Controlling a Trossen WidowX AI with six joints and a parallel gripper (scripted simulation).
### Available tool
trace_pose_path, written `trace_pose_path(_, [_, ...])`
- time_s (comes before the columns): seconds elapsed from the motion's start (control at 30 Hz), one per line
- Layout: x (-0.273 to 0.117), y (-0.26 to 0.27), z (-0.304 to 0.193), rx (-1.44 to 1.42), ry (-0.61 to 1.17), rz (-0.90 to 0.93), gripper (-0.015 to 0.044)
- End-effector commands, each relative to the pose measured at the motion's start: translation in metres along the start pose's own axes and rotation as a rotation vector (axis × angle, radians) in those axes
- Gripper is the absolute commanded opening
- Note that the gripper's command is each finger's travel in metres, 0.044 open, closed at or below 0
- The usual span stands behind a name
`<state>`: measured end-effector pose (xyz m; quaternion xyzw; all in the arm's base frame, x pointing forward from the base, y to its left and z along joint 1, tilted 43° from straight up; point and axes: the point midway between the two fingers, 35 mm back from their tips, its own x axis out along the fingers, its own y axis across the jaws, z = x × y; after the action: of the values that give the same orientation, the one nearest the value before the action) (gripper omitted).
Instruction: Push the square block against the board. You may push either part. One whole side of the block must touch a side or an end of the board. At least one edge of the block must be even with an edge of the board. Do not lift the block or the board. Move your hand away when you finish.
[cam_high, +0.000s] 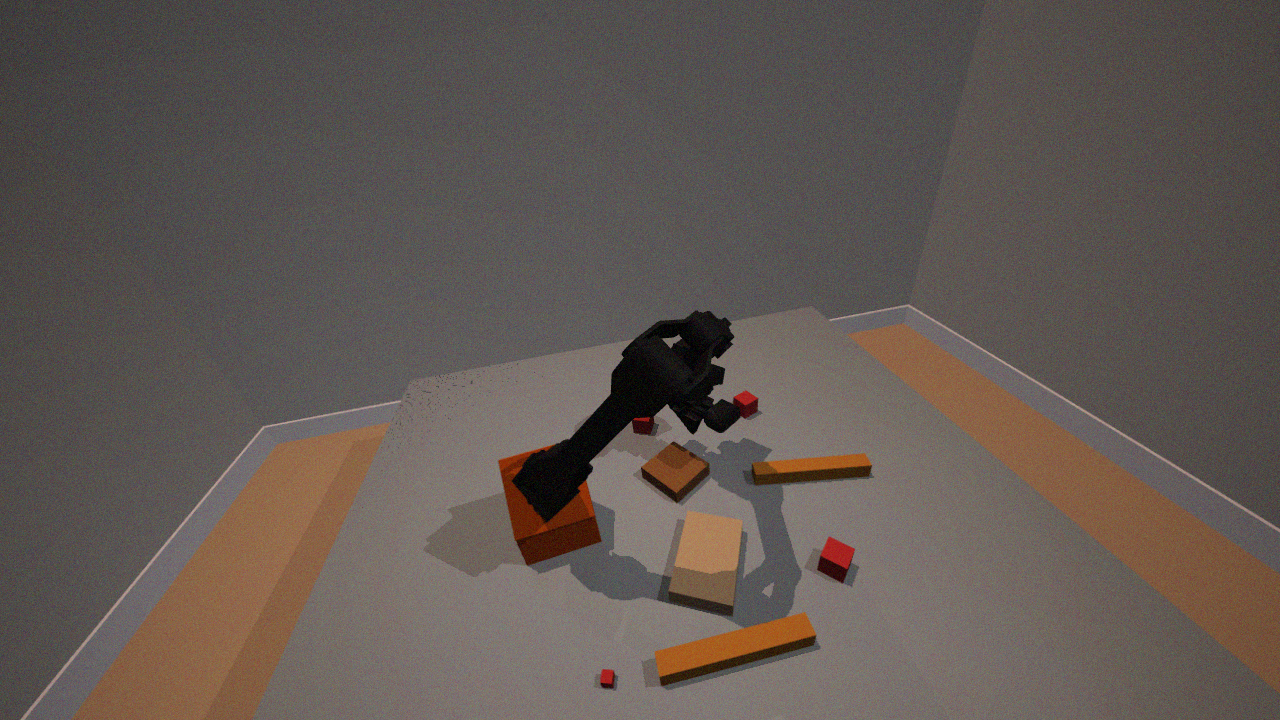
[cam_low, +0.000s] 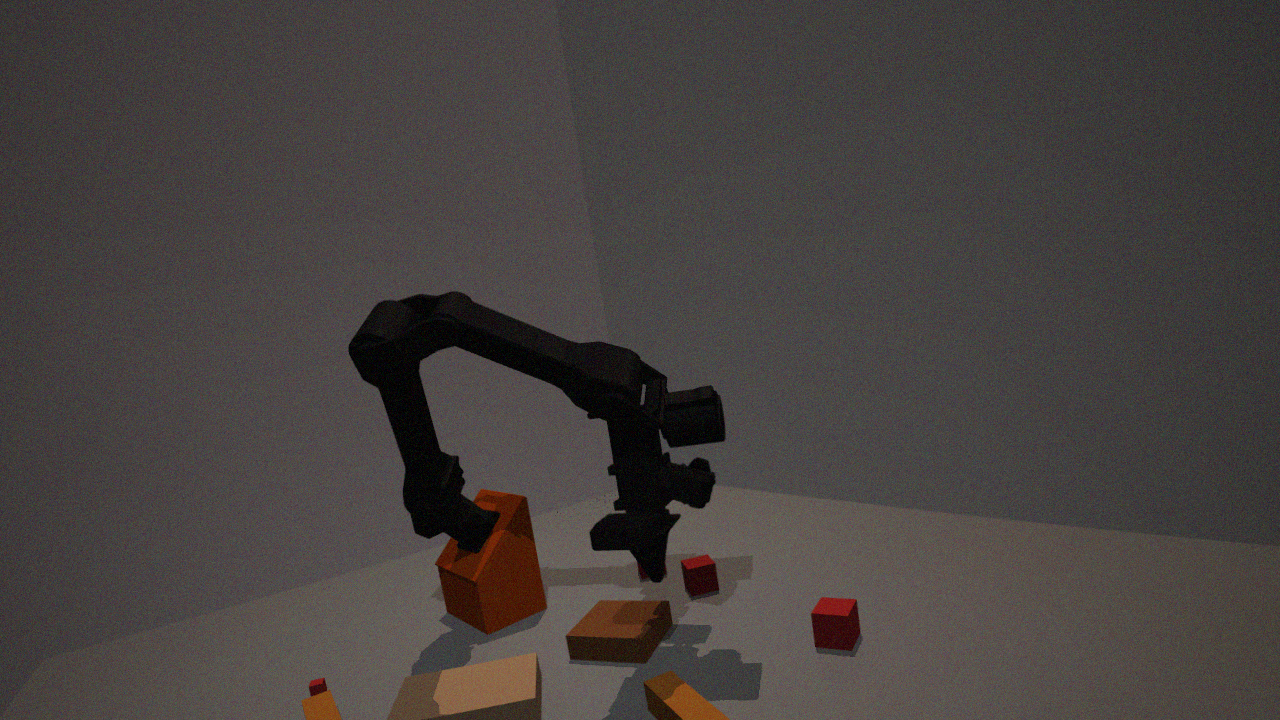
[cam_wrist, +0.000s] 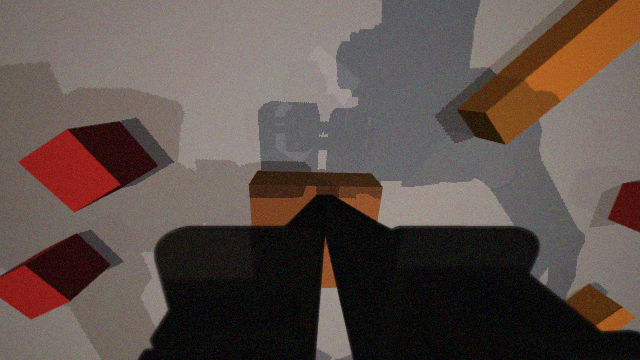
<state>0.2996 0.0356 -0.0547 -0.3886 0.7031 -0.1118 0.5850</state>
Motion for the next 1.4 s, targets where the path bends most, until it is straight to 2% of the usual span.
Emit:
trace_pose_path(0.0, [-0.001, 0.0, 0.007, 0.005, -0.003, 0.002, 0.0])
trace_pose_path(0.7, [-0.001, -0.001, 0.039, 0.006, -0.004, 0.002, 0.0])
trace_pose_path(0.9, [-0.051, 0.0, 0.035, 0.005, -0.005, 0.004, 0.0])
trace_pose_path(1.37, [-0.051, 0.0, 0.035, 0.005, -0.005, 0.004, 0.0])
